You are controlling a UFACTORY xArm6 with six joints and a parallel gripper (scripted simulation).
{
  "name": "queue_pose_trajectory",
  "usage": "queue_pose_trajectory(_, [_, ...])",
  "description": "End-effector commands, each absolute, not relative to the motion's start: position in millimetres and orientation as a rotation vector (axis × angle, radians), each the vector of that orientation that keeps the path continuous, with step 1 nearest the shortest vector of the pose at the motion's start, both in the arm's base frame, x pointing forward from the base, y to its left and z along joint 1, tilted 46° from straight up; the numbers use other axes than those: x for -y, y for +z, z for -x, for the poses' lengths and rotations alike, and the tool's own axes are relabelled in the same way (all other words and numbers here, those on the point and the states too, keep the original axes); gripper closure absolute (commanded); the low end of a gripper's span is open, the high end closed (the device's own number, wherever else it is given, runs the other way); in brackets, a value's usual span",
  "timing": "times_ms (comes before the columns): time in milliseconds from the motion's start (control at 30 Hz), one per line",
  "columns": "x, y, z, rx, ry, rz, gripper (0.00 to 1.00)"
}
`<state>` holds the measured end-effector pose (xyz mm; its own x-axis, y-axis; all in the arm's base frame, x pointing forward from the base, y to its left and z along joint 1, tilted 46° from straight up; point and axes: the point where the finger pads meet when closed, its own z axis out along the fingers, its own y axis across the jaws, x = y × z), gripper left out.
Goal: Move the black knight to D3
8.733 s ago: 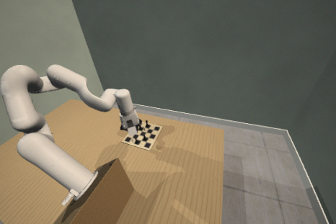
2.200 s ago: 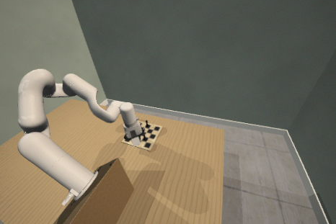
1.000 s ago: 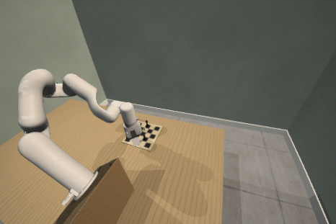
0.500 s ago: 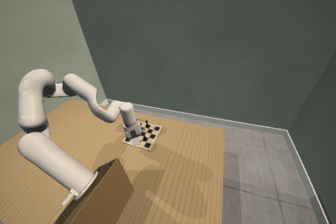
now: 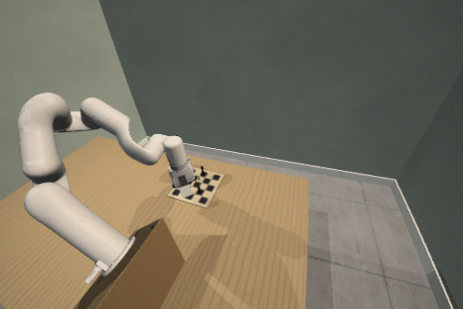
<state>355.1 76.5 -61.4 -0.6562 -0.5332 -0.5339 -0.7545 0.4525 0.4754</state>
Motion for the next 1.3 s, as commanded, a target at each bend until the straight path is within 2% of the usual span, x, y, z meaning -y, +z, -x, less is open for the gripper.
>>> queue_pose_trajectory(0, [-60,-45,-355,-2.399,1.019,1.101,1.00])
queue_pose_trajectory(267, [-26,-12,-356,-2.399,1.019,1.101,1.00])
queue_pose_trajectory(700, [-24,-9,-357,-2.399,1.019,1.100,1.00])
queue_pose_trajectory(933, [-47,15,-428,-2.427,1.030,1.061,1.00])
queue_pose_trajectory(1267, [-50,17,-434,-2.429,1.031,1.058,1.00])
